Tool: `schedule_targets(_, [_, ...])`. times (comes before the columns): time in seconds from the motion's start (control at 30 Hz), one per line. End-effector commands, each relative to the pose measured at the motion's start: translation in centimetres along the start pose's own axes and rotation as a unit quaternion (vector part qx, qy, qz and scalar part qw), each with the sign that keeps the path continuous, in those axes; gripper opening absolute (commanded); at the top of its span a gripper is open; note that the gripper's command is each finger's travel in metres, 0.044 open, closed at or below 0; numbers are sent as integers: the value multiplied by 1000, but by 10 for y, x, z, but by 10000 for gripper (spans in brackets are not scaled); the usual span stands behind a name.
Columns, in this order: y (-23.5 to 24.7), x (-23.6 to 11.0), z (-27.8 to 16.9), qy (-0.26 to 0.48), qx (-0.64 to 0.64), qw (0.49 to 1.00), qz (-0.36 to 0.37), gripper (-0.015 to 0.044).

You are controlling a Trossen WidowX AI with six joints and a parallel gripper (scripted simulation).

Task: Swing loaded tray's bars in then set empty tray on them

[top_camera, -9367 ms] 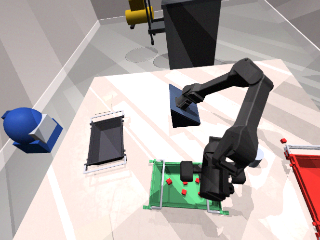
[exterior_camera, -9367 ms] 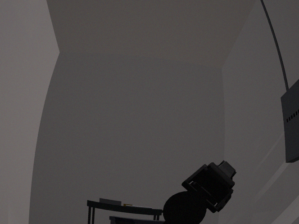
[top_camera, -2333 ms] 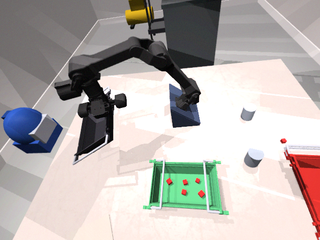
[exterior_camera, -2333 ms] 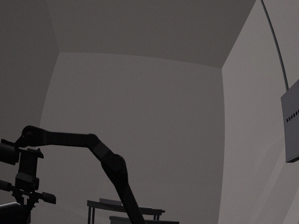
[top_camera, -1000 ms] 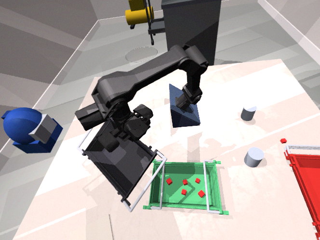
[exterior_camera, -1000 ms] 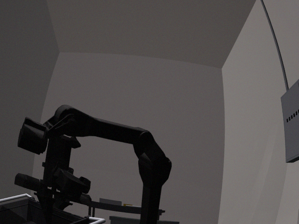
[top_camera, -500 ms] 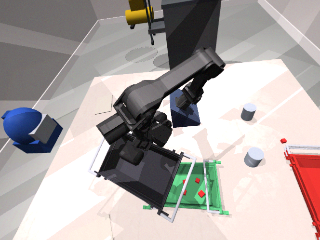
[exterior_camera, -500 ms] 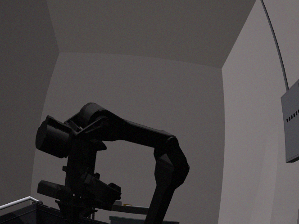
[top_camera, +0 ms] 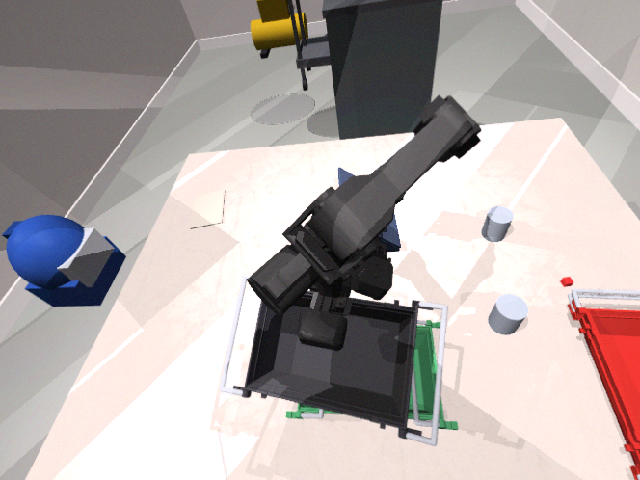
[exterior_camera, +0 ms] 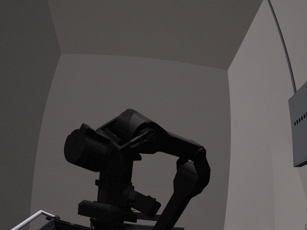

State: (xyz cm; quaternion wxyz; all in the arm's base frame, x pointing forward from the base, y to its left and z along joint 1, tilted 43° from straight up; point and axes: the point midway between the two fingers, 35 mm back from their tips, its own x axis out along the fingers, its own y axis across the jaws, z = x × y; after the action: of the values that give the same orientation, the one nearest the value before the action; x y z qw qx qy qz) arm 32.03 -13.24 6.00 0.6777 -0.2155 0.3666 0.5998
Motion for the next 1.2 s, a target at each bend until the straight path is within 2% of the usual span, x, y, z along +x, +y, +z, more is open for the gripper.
schedule_targets(0.0, [0,-3,17,-4,-31,999,-9,0])
schedule_targets(0.23, [1,2,42,-10,-78,997,-6,0])
schedule_targets(1.17, [1,2,42,-10,-78,997,-6,0])
